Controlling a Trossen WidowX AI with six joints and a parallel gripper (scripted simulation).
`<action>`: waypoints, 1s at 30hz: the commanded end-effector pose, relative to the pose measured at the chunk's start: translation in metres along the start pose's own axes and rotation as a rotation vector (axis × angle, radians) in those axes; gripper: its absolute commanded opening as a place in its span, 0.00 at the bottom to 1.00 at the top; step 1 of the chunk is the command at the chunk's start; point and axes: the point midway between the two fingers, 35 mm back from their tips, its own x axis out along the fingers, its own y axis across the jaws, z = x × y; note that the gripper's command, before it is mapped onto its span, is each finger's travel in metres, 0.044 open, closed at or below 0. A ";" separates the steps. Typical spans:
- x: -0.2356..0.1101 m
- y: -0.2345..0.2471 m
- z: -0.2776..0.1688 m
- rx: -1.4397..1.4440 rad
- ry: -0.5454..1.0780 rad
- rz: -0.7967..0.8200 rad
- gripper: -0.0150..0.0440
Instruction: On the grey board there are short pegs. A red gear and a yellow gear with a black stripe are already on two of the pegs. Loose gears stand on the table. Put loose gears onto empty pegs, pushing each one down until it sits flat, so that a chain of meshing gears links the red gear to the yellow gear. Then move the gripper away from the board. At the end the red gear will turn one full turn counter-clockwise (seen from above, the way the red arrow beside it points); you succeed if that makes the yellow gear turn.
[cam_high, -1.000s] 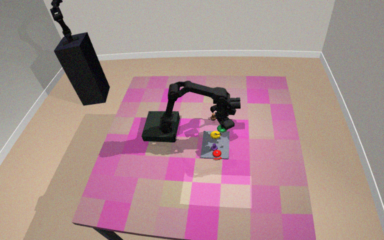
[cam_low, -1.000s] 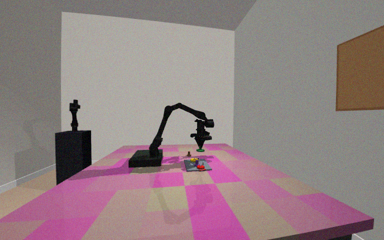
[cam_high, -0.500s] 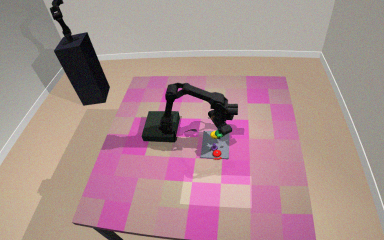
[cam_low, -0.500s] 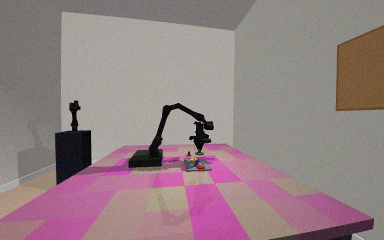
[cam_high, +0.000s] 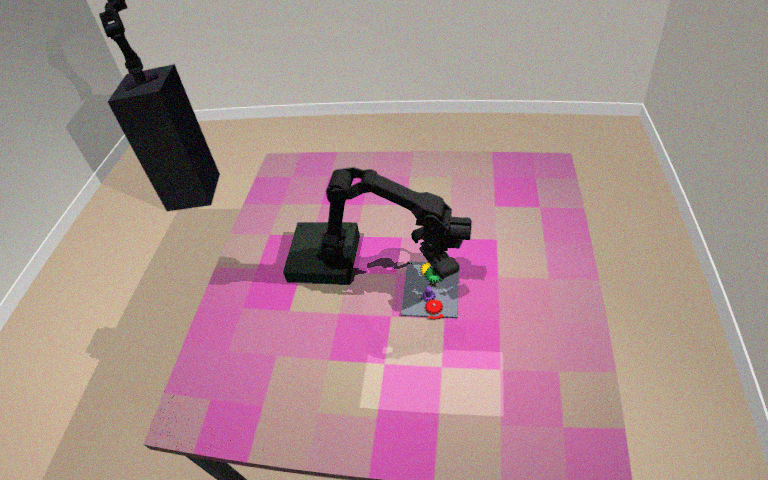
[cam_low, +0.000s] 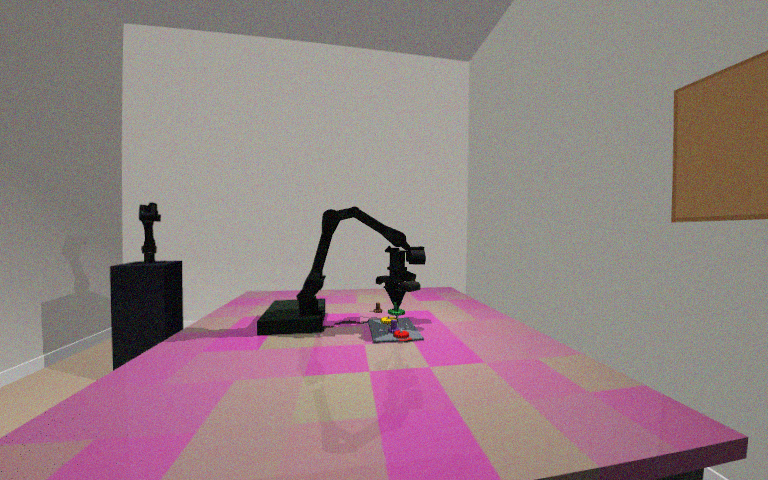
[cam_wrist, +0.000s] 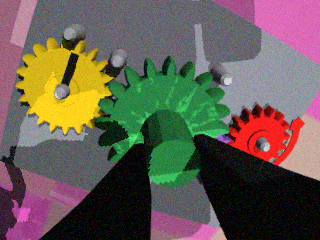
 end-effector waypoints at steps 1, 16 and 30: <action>-0.001 0.000 -0.002 -0.006 0.004 -0.002 0.25; -0.001 0.000 -0.002 -0.312 0.004 -0.002 0.25; -0.001 0.000 -0.002 -0.477 0.004 -0.001 0.25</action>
